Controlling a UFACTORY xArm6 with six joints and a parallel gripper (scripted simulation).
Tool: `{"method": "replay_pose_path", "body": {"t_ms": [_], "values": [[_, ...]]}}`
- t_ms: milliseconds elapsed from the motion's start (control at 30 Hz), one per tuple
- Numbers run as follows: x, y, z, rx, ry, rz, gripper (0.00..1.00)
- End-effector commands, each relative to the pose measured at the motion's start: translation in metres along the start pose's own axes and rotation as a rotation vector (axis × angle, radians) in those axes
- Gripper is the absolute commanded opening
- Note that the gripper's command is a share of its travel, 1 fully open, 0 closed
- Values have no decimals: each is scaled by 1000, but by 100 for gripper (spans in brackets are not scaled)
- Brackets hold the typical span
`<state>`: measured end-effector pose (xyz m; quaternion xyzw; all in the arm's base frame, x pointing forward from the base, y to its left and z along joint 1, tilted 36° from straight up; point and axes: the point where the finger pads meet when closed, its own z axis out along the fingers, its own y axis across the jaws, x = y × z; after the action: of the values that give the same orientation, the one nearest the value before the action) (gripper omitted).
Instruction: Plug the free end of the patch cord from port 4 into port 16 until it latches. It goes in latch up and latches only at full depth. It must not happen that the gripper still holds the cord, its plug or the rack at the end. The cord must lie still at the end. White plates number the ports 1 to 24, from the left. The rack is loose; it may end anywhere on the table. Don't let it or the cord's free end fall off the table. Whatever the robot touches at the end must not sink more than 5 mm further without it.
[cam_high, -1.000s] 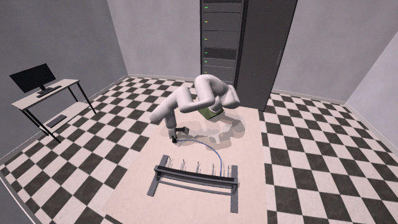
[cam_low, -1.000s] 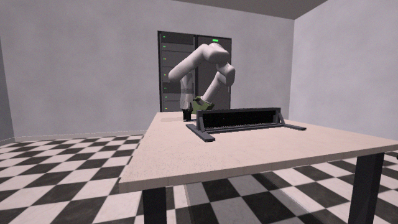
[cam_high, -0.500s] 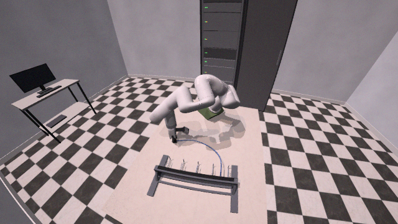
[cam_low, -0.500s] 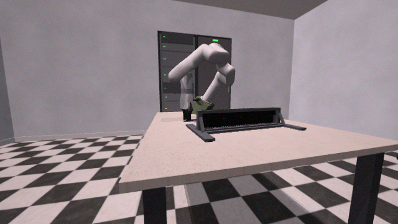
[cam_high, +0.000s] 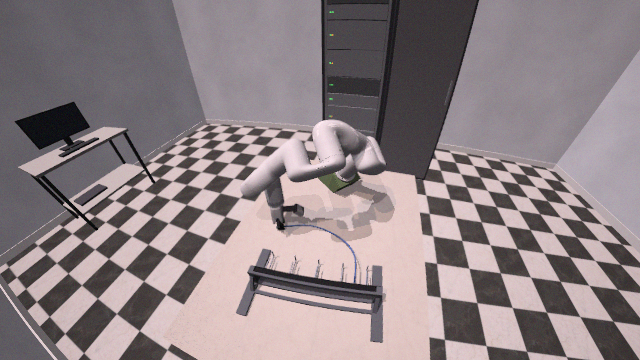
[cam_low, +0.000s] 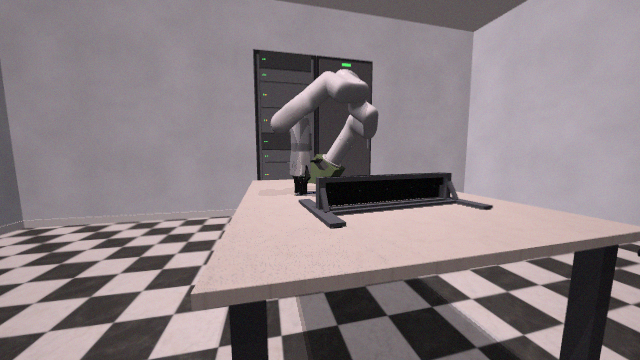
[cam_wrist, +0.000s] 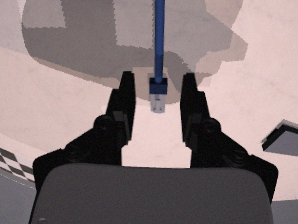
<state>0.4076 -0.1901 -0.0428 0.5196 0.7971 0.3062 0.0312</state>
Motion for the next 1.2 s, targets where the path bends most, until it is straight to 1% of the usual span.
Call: {"method": "replay_pose_path", "body": {"t_ms": [0, 1167], "values": [[-1, 1, 0, -1, -3, -1, 38], [-1, 1, 7, -1, -3, -1, 38]]}}
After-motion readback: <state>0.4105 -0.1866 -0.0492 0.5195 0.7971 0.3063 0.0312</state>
